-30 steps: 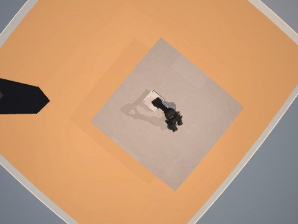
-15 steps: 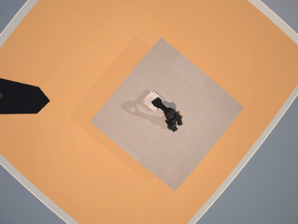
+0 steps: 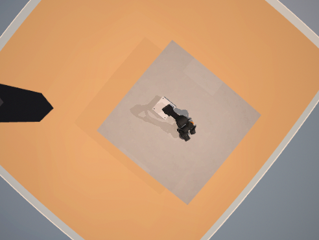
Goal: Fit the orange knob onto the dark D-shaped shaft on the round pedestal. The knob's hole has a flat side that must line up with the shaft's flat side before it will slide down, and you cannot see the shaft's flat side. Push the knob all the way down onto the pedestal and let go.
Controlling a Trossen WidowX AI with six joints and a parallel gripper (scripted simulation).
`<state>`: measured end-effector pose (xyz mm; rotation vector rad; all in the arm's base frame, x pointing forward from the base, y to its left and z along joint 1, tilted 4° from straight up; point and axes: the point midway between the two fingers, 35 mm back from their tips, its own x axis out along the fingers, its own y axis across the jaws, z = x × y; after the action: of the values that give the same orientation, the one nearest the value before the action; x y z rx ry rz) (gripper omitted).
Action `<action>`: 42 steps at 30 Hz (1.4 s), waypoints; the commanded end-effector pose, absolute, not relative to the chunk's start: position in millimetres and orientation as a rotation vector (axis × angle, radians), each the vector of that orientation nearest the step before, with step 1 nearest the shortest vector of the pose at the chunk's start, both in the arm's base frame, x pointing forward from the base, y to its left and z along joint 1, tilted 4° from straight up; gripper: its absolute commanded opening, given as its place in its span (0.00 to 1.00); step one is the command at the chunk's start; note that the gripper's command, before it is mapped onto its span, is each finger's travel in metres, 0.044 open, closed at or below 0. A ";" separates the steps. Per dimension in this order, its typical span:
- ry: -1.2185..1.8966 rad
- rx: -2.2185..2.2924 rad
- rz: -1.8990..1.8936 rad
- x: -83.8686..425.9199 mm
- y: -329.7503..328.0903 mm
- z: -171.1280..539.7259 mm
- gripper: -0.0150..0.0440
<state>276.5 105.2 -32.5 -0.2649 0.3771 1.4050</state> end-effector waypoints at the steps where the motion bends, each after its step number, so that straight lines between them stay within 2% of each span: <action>1: 0.371 -0.265 1.405 280.1 104.2 -13.7 1.00; 6: 0.375 -0.268 1.404 280.1 101.5 44.6 1.00; 11: 0.392 -0.276 1.407 279.9 102.2 46.0 1.00; 17: 0.902 -0.600 1.390 279.1 111.7 36.3 1.00; 22: 1.231 -0.984 1.183 280.2 103.0 62.2 1.00; 38: 1.268 -1.029 1.130 280.8 101.3 68.6 1.00; 42: 1.392 -0.798 0.899 280.8 101.3 68.3 1.00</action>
<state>280.7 102.0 68.1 -0.9357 1.3164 1.0473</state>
